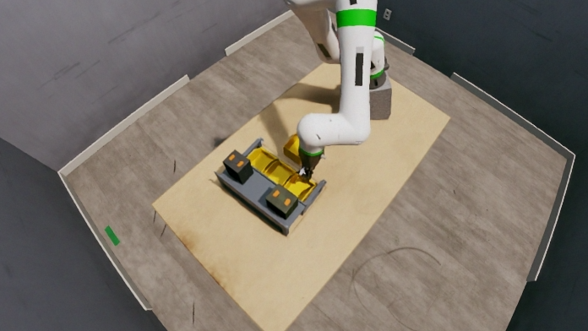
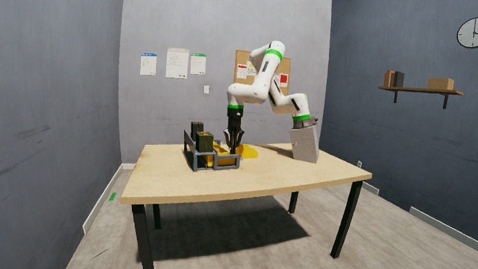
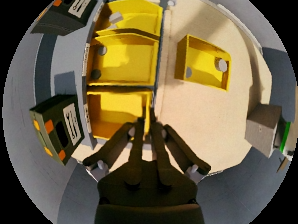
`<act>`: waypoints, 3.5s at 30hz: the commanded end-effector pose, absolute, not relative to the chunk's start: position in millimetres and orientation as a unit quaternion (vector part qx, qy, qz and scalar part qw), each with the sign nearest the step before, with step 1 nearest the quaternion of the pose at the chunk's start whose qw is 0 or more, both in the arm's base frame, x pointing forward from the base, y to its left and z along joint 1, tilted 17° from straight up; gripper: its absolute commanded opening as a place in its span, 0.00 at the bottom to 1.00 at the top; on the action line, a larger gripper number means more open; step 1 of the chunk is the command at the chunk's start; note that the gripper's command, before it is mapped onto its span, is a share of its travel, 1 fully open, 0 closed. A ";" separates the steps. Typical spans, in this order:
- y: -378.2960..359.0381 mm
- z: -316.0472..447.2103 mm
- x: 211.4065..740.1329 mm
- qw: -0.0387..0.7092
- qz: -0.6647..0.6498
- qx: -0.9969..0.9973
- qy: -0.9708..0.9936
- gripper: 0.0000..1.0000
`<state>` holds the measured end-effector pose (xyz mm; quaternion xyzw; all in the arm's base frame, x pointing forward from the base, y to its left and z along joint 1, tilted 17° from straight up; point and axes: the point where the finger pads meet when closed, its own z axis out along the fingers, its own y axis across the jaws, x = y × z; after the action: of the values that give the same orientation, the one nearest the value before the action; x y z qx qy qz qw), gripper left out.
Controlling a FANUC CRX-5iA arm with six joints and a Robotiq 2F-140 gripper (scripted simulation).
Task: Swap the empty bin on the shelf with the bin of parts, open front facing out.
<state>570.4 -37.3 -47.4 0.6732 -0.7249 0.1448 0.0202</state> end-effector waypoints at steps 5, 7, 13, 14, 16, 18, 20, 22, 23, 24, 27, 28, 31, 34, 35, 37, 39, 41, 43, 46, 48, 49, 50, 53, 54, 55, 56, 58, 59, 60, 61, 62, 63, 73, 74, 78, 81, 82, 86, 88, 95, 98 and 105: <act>-35.6 -40.9 570.1 0.020 0.145 0.673 -0.725 0.10; -35.3 -39.9 569.9 0.020 0.145 0.673 -0.725 0.10; -35.1 -38.9 569.7 0.020 0.145 0.673 -0.725 0.10; -35.1 -38.9 569.7 0.020 0.145 0.673 -0.725 0.10; -35.1 -38.9 569.7 0.020 0.145 0.673 -0.725 0.10; -35.1 -38.9 569.7 0.020 0.145 0.673 -0.725 0.10; -35.1 -38.9 569.7 0.020 0.145 0.673 -0.725 0.10; -35.1 -38.9 569.7 0.020 0.145 0.673 -0.725 0.10; -35.1 -38.9 569.7 0.020 0.145 0.673 -0.725 0.10; -35.1 -38.9 569.7 0.020 0.145 0.673 -0.725 0.10; -35.1 -39.0 569.7 0.020 0.145 0.673 -0.725 0.10; -35.1 -39.0 569.6 0.020 0.145 0.673 -0.725 0.10; -35.1 -39.0 569.2 0.020 0.145 0.673 -0.725 0.10; -35.1 -39.1 569.0 0.020 0.145 0.673 -0.725 0.10; -35.1 -39.1 568.7 0.020 0.145 0.673 -0.725 0.10; -35.0 -39.3 567.9 0.020 0.145 0.673 -0.725 0.10; -35.0 -39.5 566.8 0.020 0.145 0.673 -0.725 0.10; -34.9 -39.8 565.4 0.019 0.145 0.673 -0.725 0.10; -34.8 -40.1 563.6 0.019 0.145 0.673 -0.725 0.10; -34.6 -40.7 560.3 0.019 0.145 0.673 -0.725 0.10; -34.5 -41.2 557.6 0.019 0.145 0.673 -0.725 0.10; -34.5 -41.2 557.6 0.019 0.145 0.673 -0.725 0.10; -34.5 -41.2 557.6 0.019 0.145 0.673 -0.725 0.10; -34.2 -42.1 552.9 0.019 0.145 0.673 -0.725 0.10; -34.1 -42.4 551.1 0.019 0.145 0.673 -0.725 0.10; -34.1 -42.8 549.3 0.019 0.145 0.673 -0.725 0.10; -34.0 -43.2 547.3 0.019 0.145 0.673 -0.725 0.10; -33.7 -43.9 543.2 0.019 0.145 0.673 -0.725 0.10; -33.6 -44.3 541.0 0.019 0.145 0.673 -0.725 0.10; -33.5 -44.8 538.7 0.019 0.145 0.673 -0.725 0.10; -33.4 -45.2 536.4 0.019 0.145 0.673 -0.725 0.10; -33.3 -45.7 533.9 0.019 0.145 0.673 -0.725 0.10; -33.1 -46.1 531.4 0.019 0.145 0.673 -0.725 0.10; -32.0 -50.3 509.4 0.020 0.145 0.673 -0.725 0.10; -31.8 -50.8 506.4 0.020 0.145 0.673 -0.725 0.10; -31.2 -53.1 494.4 0.020 0.145 0.673 -0.725 0.10; -30.7 -54.8 485.2 0.020 0.145 0.673 -0.725 0.10; -30.5 -55.4 482.2 0.020 0.145 0.673 -0.725 0.10; -30.2 -56.5 476.2 0.020 0.145 0.673 -0.725 0.10; -29.9 -57.6 470.2 0.020 0.145 0.673 -0.725 0.10; -28.9 -61.3 450.8 0.020 0.145 0.673 -0.725 0.10; -28.5 -62.7 443.4 0.020 0.145 0.673 -0.725 0.10; -28.0 -64.7 432.8 0.020 0.145 0.673 -0.725 0.10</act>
<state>436.8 -28.6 -64.4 0.6732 -0.7249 0.1448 0.0201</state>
